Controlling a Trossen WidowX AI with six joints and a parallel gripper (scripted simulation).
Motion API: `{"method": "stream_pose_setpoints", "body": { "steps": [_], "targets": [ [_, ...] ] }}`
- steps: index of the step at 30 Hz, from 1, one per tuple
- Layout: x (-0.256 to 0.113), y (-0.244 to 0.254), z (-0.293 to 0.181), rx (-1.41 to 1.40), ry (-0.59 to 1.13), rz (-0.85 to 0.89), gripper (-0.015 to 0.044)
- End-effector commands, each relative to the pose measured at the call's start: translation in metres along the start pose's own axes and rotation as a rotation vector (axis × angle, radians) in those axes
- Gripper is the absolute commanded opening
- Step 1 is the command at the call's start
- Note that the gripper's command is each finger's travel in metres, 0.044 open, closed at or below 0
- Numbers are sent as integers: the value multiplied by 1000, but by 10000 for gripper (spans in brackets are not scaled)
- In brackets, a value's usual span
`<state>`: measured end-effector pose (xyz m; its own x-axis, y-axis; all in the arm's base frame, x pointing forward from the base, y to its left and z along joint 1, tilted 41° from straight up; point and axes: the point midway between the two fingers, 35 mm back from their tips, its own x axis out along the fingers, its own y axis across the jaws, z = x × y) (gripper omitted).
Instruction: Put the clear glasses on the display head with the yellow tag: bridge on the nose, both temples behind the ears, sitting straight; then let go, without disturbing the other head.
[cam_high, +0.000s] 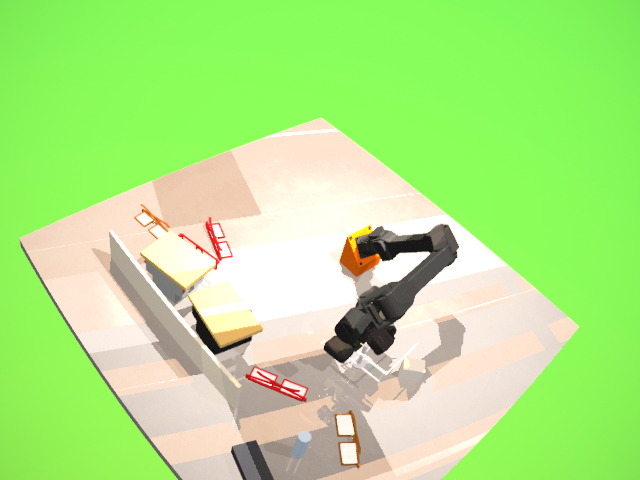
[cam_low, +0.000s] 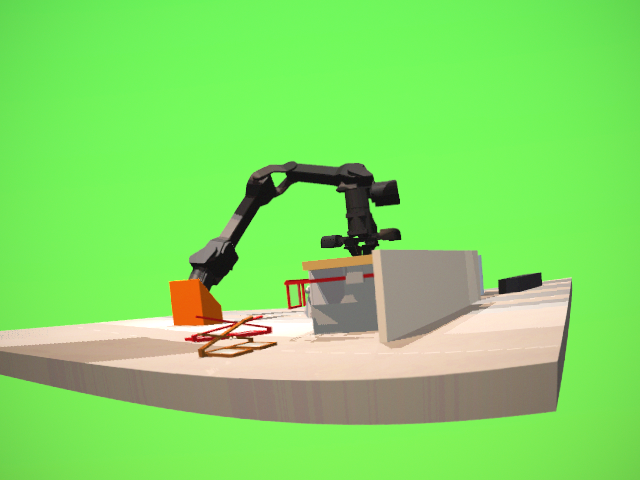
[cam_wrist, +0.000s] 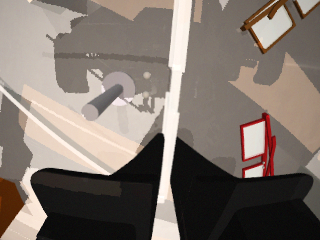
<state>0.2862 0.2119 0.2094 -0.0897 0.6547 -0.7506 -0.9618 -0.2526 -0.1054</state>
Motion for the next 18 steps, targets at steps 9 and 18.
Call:
{"method": "stream_pose_setpoints", "body": {
  "steps": [9, 18],
  "targets": [
    [25, 2, 1, 2, 1, 0, 0],
    [25, -3, 8, 2, 0, 0, 0]
  ]
}}
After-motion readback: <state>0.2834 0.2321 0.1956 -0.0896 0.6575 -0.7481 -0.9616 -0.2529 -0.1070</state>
